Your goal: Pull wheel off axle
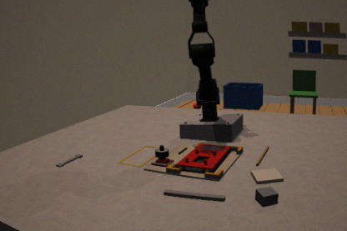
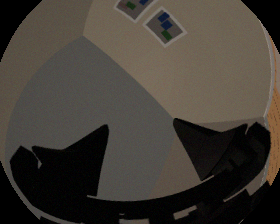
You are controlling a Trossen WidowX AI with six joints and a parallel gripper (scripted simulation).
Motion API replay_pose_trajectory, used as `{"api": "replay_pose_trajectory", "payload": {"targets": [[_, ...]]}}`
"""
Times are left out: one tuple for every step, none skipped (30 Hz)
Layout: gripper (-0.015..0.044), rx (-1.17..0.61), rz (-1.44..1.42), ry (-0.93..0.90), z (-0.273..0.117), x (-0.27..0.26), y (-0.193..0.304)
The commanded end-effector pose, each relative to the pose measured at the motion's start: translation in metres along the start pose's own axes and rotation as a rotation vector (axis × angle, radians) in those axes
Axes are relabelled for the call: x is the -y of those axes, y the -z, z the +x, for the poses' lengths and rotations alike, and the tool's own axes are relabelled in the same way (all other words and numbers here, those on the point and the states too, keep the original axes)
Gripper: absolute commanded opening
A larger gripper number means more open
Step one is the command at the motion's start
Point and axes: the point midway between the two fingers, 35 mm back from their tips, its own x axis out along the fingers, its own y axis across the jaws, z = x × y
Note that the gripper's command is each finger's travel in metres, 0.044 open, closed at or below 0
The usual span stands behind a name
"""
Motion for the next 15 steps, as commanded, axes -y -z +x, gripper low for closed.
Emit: {"api": "replay_pose_trajectory", "payload": {"targets": [[0.0374, -0.005, 0.007, -0.003, 0.0, -0.001, 0.002], [0.0347, -0.021, 0.028, -0.013, -0.002, -0.005, 0.007], [0.0321, -0.048, 0.063, -0.03, -0.004, -0.011, 0.015], [0.03, -0.08, 0.107, -0.05, -0.007, -0.018, 0.024], [0.03, -0.112, 0.151, -0.069, -0.01, -0.026, 0.032], [0.03, -0.143, 0.195, -0.088, -0.013, -0.035, 0.041], [0.03, -0.175, 0.24, -0.107, -0.017, -0.043, 0.048], [0.03, -0.206, 0.285, -0.125, -0.021, -0.052, 0.055], [0.03, -0.237, 0.331, -0.144, -0.026, -0.061, 0.062], [0.03, -0.267, 0.377, -0.162, -0.03, -0.07, 0.068], [0.03, -0.3, 0.428, -0.18, -0.035, -0.08, 0.073], [0.03, -0.332, 0.479, -0.199, -0.041, -0.09, 0.078], [0.03, -0.364, 0.53, -0.217, -0.046, -0.1, 0.082], [0.03, -0.396, 0.582, -0.235, -0.052, -0.11, 0.086], [0.03, -0.428, 0.634, -0.252, -0.058, -0.121, 0.089]]}}
